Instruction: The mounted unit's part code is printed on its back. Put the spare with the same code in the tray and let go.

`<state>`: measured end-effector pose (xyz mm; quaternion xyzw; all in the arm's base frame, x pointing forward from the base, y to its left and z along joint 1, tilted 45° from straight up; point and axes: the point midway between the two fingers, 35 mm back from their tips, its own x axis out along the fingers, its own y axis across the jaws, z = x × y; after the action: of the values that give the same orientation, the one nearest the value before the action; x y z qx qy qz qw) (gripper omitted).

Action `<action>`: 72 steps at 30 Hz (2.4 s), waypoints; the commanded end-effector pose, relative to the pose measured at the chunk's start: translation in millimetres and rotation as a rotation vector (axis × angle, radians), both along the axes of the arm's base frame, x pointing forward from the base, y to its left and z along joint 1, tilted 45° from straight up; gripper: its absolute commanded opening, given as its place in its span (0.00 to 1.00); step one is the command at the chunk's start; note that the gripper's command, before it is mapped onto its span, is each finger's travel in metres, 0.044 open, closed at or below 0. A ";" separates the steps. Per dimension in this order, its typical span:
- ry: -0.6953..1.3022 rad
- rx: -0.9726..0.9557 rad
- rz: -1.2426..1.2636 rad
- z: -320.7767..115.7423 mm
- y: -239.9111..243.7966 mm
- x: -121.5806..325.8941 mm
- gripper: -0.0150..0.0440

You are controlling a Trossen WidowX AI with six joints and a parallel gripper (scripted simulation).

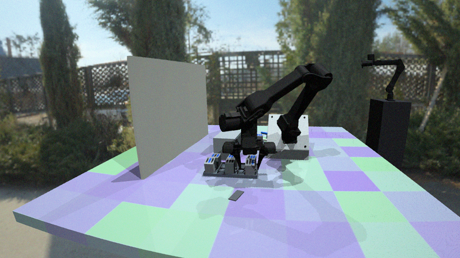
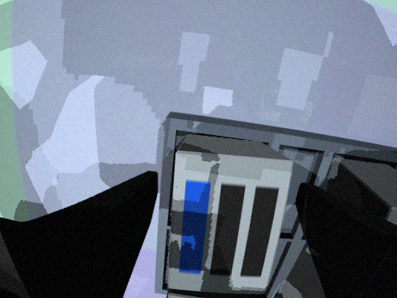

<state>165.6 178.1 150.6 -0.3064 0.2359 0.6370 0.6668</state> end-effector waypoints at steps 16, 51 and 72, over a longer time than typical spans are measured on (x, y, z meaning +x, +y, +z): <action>0.010 -0.001 -0.006 -7.6 4.7 -2.0 0.76; 0.007 -0.013 0.000 13.6 -18.9 0.0 0.25; 0.020 -0.011 -0.009 45.7 -52.9 -8.3 0.25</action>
<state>157.8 126.7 195.4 -0.3022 0.2477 0.6356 0.6659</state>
